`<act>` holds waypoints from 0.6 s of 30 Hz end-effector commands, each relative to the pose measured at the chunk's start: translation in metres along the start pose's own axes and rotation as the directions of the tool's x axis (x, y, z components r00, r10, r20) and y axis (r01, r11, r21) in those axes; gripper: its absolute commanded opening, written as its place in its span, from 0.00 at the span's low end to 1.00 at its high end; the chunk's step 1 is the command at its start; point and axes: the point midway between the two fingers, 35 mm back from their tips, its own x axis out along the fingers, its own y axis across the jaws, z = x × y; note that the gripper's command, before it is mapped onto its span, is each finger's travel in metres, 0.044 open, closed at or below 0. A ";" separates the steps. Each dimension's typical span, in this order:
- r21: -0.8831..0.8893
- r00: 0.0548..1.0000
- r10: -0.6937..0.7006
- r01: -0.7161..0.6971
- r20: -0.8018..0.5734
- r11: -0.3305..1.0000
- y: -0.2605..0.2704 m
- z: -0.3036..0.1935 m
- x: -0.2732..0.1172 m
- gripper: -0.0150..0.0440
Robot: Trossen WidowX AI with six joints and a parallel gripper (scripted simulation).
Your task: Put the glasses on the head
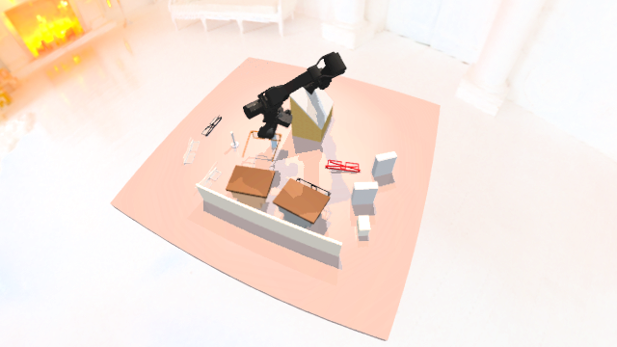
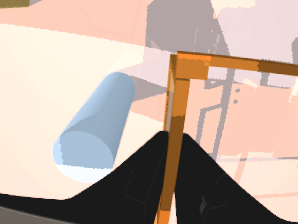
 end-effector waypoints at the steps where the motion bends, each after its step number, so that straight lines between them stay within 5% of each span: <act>1: 0.008 1.000 0.008 -0.008 0.004 1.000 0.003 0.002 0.005 0.25; 18: 0.008 1.000 0.006 -0.007 0.012 1.000 0.004 0.004 0.017 0.25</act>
